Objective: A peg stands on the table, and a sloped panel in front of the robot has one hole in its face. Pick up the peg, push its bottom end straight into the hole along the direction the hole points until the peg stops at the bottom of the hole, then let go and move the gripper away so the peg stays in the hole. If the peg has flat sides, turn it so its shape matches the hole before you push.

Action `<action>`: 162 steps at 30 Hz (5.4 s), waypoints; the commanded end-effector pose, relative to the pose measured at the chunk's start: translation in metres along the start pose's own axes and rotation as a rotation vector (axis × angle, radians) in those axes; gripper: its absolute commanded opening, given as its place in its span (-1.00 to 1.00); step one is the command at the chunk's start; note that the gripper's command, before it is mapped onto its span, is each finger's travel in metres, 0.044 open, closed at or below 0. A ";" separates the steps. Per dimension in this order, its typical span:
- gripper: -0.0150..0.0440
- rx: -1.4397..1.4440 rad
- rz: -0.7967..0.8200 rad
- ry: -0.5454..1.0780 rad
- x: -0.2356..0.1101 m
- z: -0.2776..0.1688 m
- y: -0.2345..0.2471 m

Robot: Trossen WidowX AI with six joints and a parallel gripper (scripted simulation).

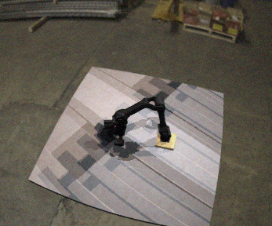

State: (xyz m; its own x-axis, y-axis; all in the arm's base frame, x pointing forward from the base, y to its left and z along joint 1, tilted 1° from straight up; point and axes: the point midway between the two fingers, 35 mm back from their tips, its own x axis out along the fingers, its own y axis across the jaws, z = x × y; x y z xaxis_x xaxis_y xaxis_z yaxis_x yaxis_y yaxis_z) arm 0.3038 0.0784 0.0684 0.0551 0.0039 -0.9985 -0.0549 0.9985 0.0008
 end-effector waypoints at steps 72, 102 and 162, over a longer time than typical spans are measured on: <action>-0.49 0.166 0.069 0.029 -0.070 0.005 -0.010; -0.49 0.539 0.224 0.064 -0.059 0.011 -0.032; -0.49 1.254 0.556 0.177 -0.048 0.018 -0.082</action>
State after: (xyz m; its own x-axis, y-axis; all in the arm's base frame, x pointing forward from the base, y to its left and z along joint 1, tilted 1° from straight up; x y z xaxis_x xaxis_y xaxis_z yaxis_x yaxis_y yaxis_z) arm 0.3254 -0.0006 0.1216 0.1913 0.4890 -0.8511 0.8880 0.2832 0.3622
